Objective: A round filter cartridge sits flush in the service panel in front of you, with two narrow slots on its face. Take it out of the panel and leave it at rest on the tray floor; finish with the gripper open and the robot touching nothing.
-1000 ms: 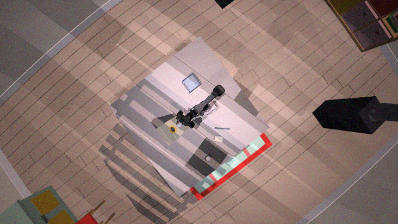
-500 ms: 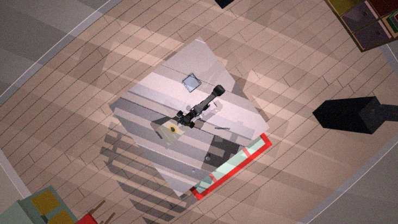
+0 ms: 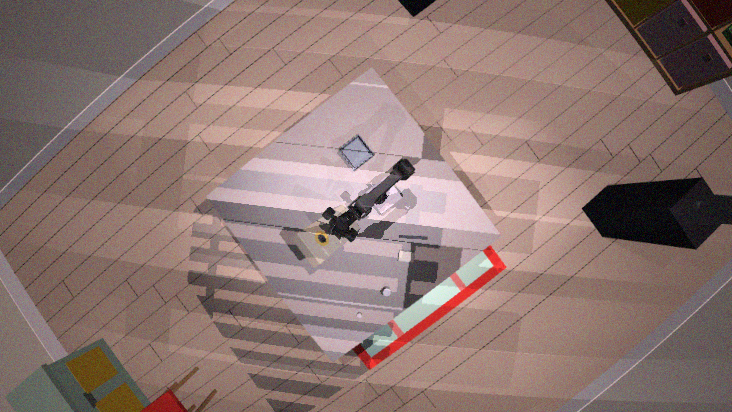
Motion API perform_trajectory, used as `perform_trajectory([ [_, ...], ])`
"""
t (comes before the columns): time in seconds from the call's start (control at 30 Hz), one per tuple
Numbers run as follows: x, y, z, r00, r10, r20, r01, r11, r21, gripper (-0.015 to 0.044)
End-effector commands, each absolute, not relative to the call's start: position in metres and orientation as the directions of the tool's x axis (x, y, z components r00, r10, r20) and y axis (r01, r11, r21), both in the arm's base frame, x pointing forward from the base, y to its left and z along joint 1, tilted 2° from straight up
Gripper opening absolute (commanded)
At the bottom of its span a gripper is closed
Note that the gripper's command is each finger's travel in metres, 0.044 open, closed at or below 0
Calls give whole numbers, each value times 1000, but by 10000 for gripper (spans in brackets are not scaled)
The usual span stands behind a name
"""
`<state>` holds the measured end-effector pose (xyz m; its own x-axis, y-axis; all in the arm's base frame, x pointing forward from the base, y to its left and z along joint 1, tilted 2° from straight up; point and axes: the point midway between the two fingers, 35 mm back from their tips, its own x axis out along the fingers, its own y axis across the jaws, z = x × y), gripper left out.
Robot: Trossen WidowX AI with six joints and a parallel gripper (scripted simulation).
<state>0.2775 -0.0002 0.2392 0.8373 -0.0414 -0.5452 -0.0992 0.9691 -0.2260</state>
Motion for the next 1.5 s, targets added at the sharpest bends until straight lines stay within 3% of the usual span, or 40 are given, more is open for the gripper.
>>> perform_trajectory([
  [0.0, 284, 0, 249, 829, -44, -558, -104, 967, -231, 133],
  [0.37, 276, 2, 319, 837, -41, -545, -99, 969, -226, 421],
  [0.53, 267, 4, 263, 715, -40, -698, -65, 990, -123, 305],
  [0.73, 243, 5, 198, 515, -44, -856, 32, 999, -32, 305],
  [1.47, 256, 4, 178, 516, -44, -856, 32, 999, -32, 305],
])
